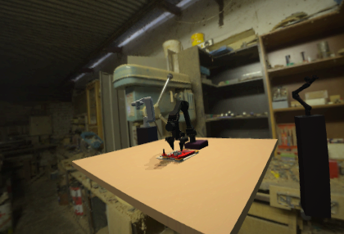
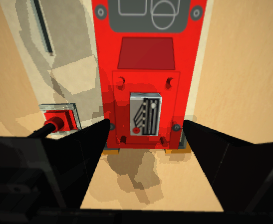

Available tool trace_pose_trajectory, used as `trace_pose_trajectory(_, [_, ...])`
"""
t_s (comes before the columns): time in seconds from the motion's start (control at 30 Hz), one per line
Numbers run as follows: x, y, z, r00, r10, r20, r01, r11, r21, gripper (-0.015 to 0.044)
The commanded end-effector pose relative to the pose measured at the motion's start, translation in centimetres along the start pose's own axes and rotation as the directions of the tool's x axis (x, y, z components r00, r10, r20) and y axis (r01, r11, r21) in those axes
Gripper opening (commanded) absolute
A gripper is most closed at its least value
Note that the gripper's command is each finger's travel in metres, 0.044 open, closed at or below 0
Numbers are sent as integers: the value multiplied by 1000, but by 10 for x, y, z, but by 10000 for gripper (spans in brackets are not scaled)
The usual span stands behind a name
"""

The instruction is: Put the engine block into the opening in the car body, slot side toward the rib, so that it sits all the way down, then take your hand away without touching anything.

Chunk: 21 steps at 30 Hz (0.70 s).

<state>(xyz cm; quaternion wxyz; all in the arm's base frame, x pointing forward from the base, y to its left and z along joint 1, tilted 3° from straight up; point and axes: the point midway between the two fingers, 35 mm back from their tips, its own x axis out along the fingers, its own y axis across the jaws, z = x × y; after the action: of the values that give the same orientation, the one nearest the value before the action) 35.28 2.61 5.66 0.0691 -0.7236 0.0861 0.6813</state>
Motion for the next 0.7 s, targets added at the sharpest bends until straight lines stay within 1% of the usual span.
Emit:
trace_pose_trajectory(0.0, [-1,0,0,1000,3,1,-3,1000,0,309])
trace_pose_trajectory(0.4, [-1,0,0,1000,3,1,-3,1000,0,0])
trace_pose_trajectory(0.67, [-1,0,0,1000,3,1,-3,1000,0,0])
